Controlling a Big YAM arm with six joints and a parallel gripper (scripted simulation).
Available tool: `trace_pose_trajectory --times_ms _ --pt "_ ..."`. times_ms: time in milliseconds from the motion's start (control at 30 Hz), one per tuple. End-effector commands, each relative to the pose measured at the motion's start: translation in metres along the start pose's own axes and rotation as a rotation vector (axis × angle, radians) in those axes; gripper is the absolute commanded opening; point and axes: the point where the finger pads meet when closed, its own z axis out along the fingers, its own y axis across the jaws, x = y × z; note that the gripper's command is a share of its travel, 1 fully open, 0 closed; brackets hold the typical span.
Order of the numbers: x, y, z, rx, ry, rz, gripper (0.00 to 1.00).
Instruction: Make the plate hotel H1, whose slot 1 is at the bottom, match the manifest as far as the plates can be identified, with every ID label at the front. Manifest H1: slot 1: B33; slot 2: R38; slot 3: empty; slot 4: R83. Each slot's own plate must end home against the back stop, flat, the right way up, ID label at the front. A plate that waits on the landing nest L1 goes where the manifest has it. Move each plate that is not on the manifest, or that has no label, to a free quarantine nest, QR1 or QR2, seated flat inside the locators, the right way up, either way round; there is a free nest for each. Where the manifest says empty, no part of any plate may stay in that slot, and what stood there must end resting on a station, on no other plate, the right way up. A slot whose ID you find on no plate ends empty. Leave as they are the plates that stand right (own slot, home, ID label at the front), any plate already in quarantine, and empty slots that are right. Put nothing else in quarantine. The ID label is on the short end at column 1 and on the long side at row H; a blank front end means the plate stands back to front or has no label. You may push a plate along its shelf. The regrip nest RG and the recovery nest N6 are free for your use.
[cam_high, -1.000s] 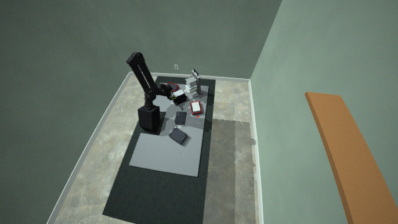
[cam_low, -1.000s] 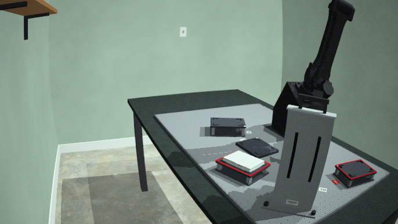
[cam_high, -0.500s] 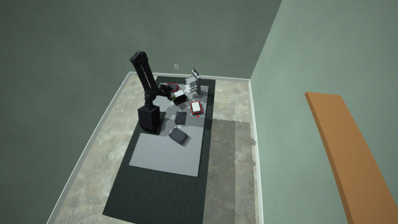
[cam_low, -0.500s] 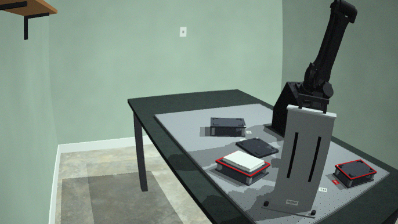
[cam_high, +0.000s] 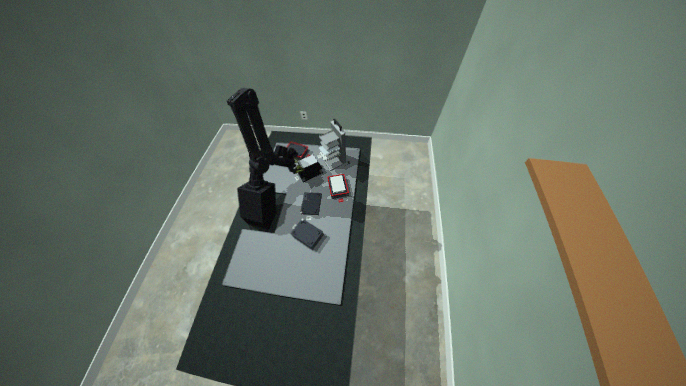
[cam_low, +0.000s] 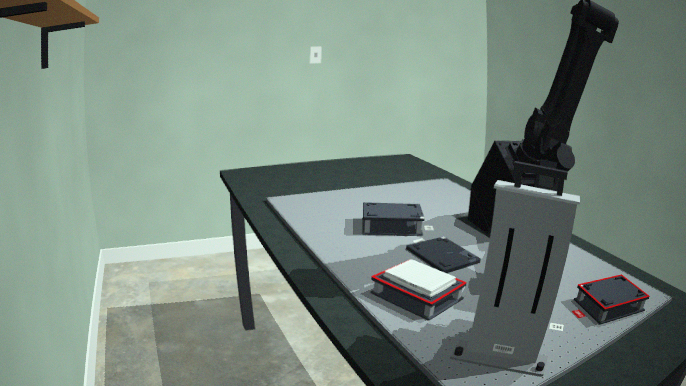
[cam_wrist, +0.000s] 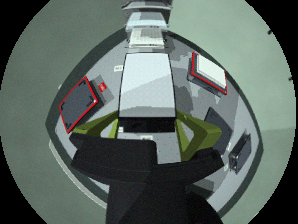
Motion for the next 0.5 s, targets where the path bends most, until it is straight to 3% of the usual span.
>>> trace_pose_trajectory --times_ms 0,467 --pt "-0.0038 0.0057 0.0031 -0.019 -0.027 0.012 0.86" --pt "0.0005 0.0058 0.0074 -0.019 -0.027 0.012 0.86"
